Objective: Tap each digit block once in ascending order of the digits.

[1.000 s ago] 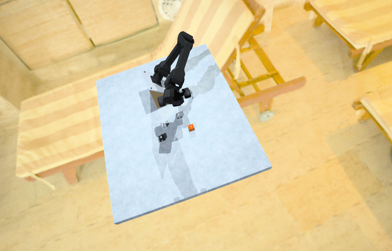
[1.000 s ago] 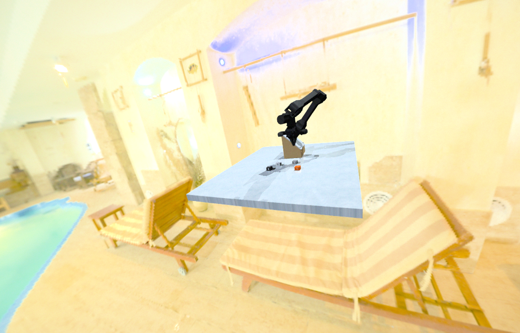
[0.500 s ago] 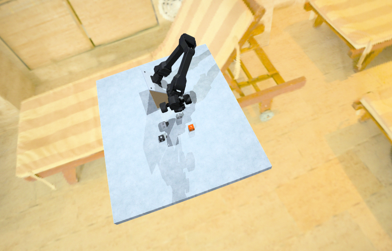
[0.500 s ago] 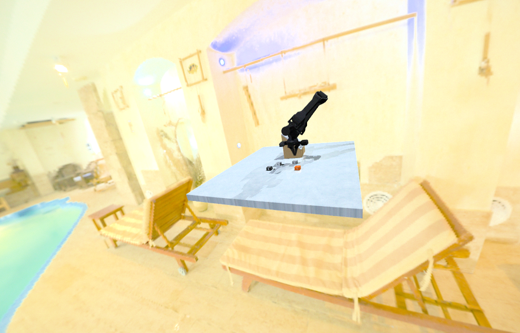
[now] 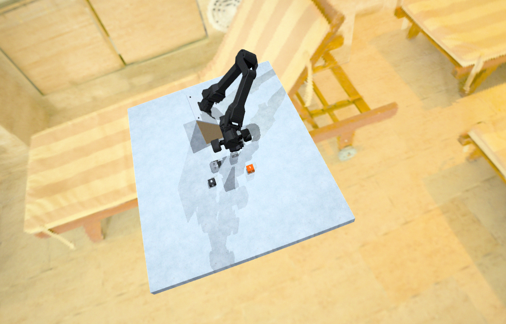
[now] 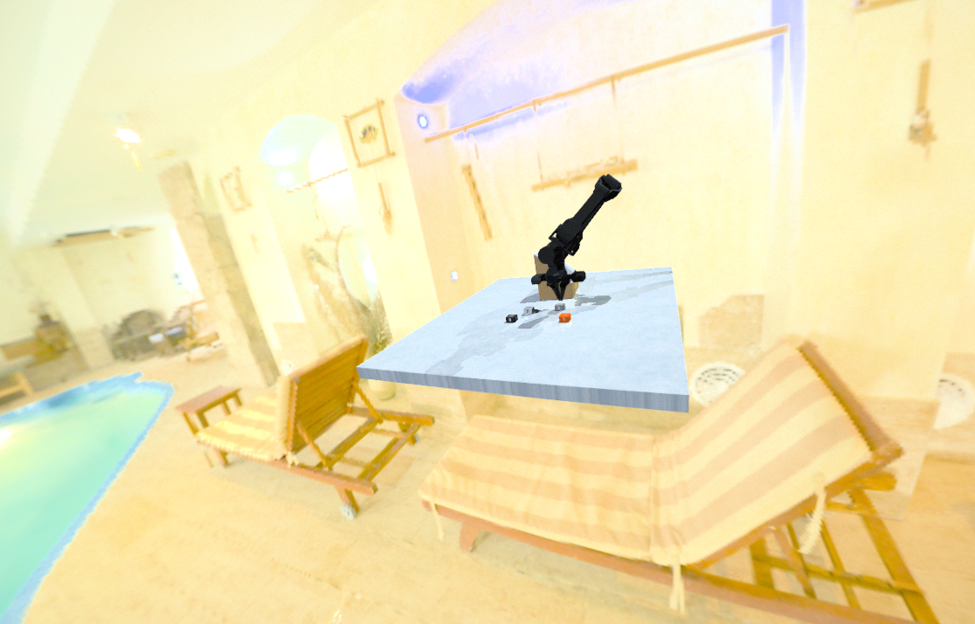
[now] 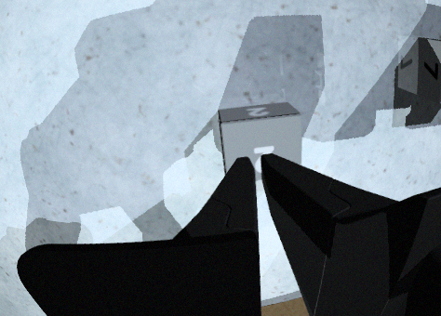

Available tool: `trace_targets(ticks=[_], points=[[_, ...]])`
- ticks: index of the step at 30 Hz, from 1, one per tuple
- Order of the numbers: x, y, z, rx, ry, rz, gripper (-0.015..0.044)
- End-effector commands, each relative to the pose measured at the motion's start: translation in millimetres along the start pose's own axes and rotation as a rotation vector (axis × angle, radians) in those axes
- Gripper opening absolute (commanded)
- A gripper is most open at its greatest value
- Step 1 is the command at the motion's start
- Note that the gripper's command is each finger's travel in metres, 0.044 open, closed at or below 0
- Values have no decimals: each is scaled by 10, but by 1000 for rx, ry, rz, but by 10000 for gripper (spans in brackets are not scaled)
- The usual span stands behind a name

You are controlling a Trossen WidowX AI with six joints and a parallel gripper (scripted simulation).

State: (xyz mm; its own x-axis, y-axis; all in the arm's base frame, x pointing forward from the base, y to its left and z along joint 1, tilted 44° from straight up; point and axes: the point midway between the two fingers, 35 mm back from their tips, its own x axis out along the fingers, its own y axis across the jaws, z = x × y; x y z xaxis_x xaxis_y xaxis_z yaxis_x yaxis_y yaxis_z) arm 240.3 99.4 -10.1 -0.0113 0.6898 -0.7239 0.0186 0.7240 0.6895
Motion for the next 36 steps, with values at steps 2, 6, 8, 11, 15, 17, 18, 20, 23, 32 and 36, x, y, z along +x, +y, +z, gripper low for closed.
trace_targets(ticks=[2,6,8,11,15,17,18,20,23,32,36], points=[[101,1,-30,8,7,4,20],[164,3,-34,8,7,5,20],[184,4,-36,8,7,5,20],[187,4,-36,8,7,5,20],[139,2,-12,3,1,3,20],[-26,-1,-21,6,5,3,20],[-93,0,-28,8,6,3,20],[-115,1,-31,8,7,4,20],[-140,-2,-26,8,6,3,20],[-927,-9,-21,9,7,0,20],[-927,-9,-21,9,7,0,20]])
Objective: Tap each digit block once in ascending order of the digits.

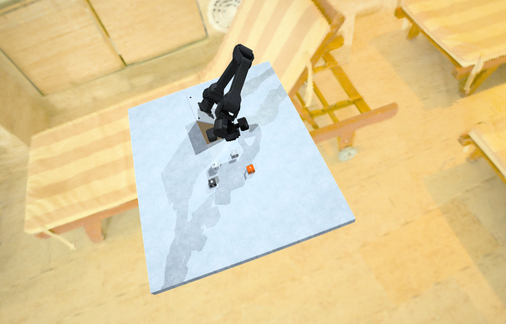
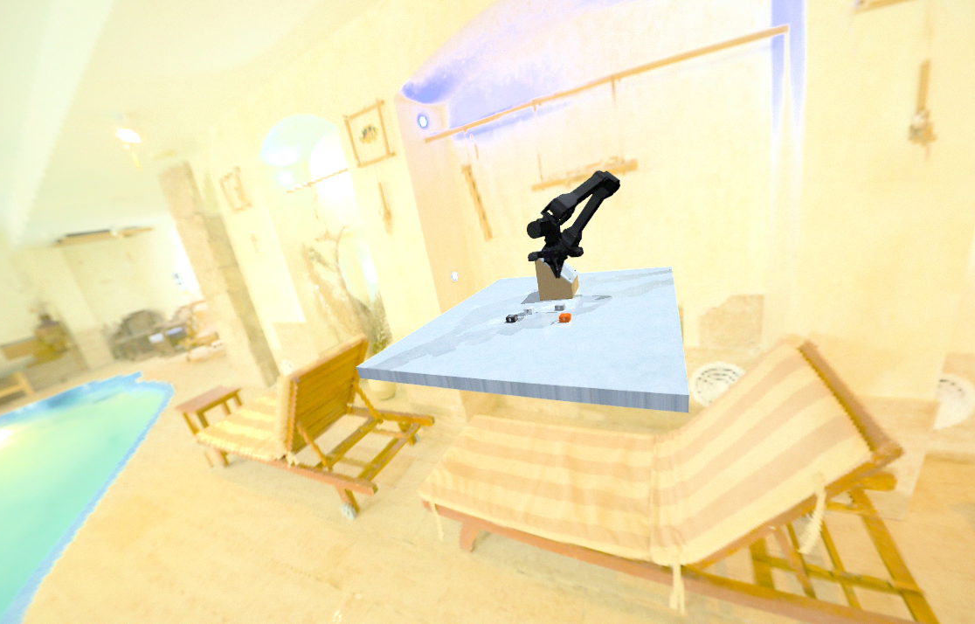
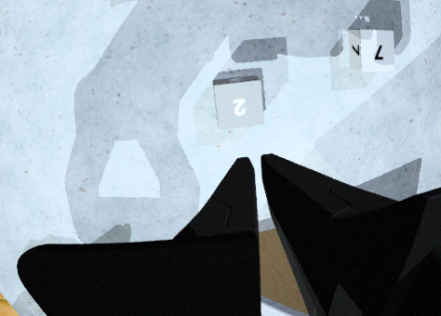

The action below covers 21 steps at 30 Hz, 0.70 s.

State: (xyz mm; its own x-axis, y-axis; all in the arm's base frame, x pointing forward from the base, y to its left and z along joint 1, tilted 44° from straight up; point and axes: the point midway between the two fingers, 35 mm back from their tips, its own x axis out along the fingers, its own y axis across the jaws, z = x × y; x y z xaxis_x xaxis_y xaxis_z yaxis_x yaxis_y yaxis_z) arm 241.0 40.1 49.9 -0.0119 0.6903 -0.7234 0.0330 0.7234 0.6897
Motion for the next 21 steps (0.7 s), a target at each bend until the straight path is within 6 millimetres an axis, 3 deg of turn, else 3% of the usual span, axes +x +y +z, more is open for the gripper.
trace_targets(ticks=[1,4,12,21], points=[[-83,7,-18,-6,6,-1,20],[-96,-144,67,-3,5,-7,20],[-99,-1074,357,-6,4,-10,20],[-58,-1153,371,-8,3,-8,20]])
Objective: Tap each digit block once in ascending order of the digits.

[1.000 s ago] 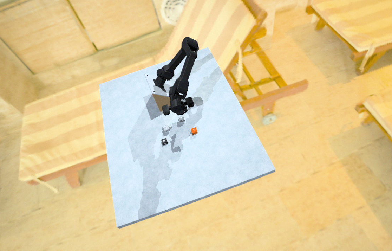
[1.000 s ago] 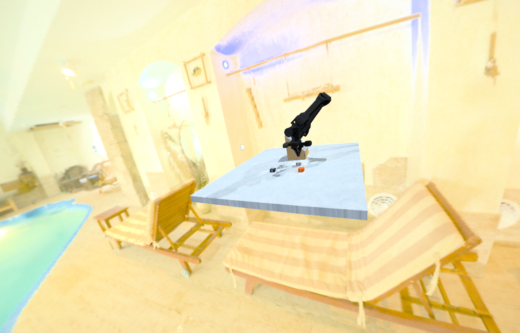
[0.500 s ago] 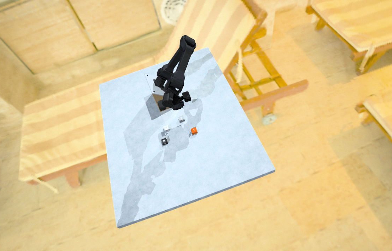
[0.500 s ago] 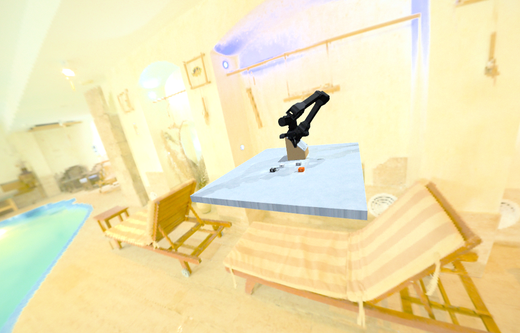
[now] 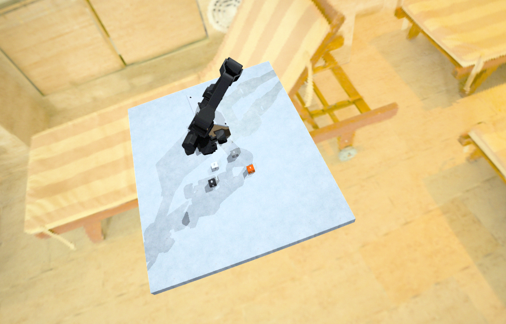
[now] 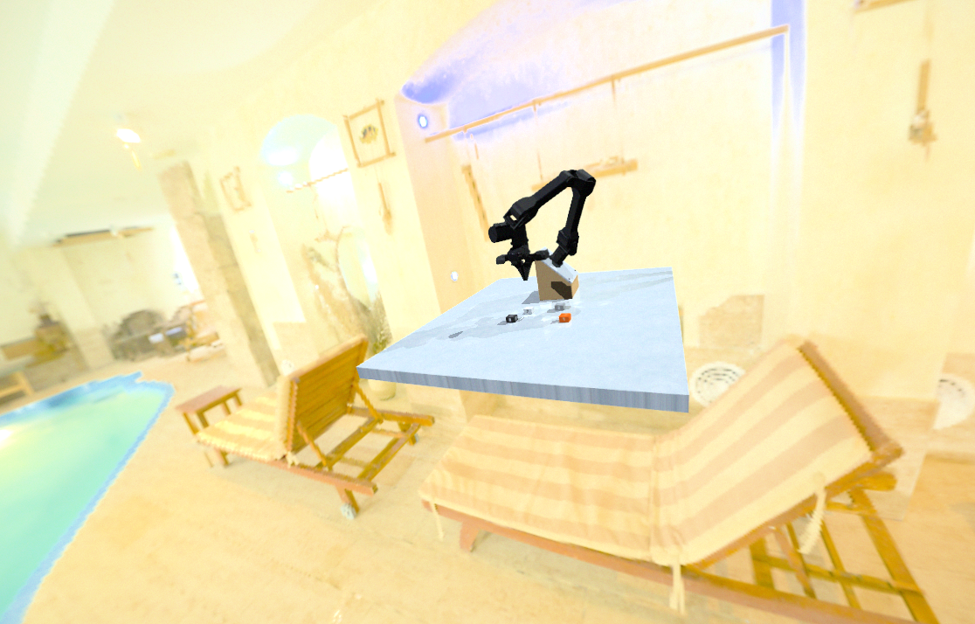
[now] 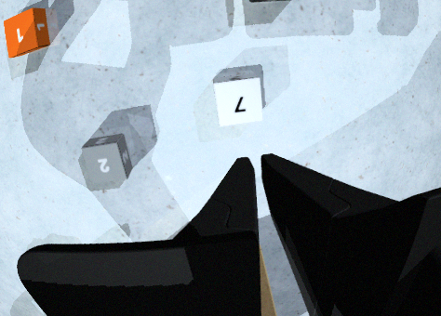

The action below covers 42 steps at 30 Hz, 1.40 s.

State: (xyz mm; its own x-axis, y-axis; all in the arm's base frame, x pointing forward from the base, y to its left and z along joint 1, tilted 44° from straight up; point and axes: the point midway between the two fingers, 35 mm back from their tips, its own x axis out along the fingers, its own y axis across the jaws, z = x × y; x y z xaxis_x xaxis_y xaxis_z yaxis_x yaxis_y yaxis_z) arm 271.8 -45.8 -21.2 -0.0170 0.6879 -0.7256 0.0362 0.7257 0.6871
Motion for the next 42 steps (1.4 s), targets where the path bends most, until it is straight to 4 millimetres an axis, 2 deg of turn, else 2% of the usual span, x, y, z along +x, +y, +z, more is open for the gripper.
trace_targets(ticks=[1,4,6,13,33,38,42], points=[[129,-56,39,-12,-2,-6,20],[675,-51,38,-12,-3,-3,20],[803,-41,21,-12,-2,0,20],[814,-42,22,-12,-2,0,20],[1106,-37,19,-12,-2,1,20],[1106,-37,19,-12,-2,1,20],[826,-43,24,-13,-3,-1,20]])
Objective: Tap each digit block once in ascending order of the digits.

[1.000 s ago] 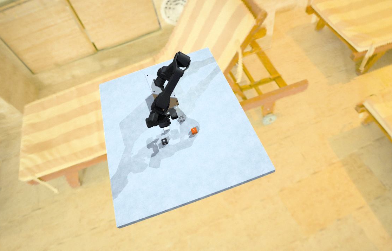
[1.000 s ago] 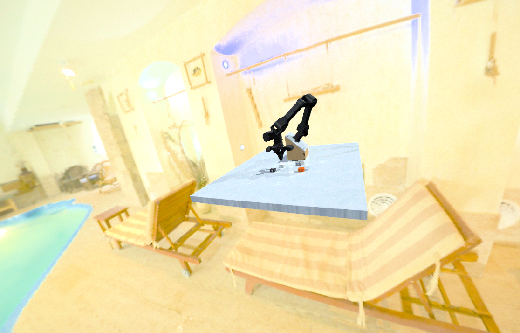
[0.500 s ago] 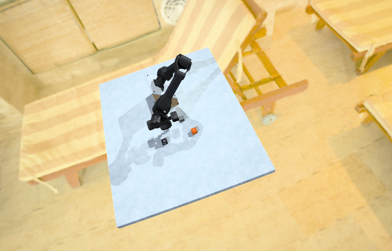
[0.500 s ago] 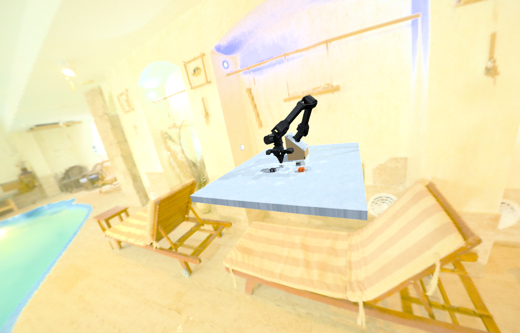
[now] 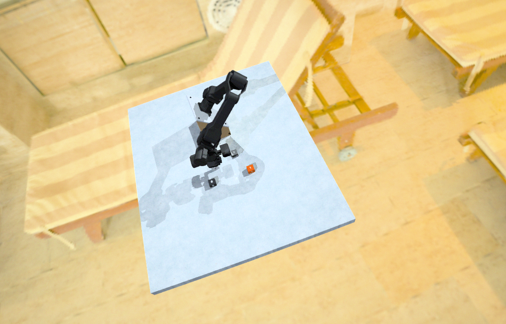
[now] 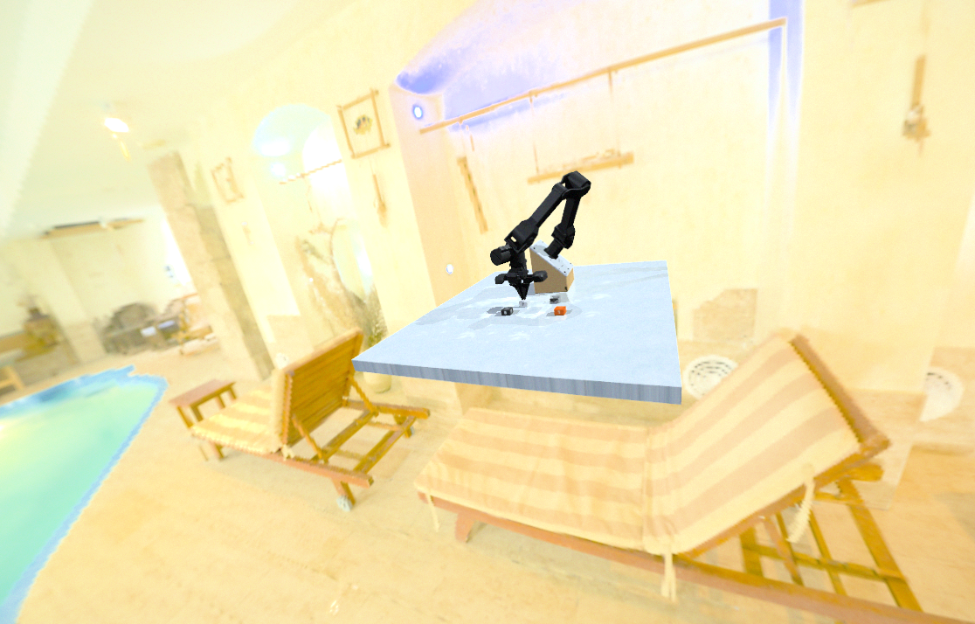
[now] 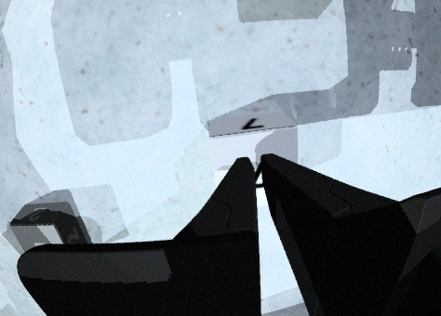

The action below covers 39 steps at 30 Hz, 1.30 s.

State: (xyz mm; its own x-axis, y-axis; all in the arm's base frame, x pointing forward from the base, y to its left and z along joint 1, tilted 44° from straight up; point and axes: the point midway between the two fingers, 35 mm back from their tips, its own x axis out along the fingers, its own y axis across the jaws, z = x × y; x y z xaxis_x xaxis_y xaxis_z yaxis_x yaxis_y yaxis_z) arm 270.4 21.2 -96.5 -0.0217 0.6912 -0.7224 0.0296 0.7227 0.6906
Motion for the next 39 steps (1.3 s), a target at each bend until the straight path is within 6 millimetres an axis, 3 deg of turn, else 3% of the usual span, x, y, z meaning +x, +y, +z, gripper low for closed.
trace_targets(ticks=[1,5,10,18,23,28,34,39], points=[[-205,-9,17,-6,-7,-5,20],[-237,-12,21,-5,-7,-6,20],[-984,-15,19,-5,-7,-9,20],[-1021,-20,29,-5,-7,-9,20],[-1056,-221,421,-7,-9,-11,20],[-1043,-427,777,-9,-11,-12,20],[-1007,-437,794,-9,-11,-12,20],[-259,-436,802,-10,-12,-8,20]])
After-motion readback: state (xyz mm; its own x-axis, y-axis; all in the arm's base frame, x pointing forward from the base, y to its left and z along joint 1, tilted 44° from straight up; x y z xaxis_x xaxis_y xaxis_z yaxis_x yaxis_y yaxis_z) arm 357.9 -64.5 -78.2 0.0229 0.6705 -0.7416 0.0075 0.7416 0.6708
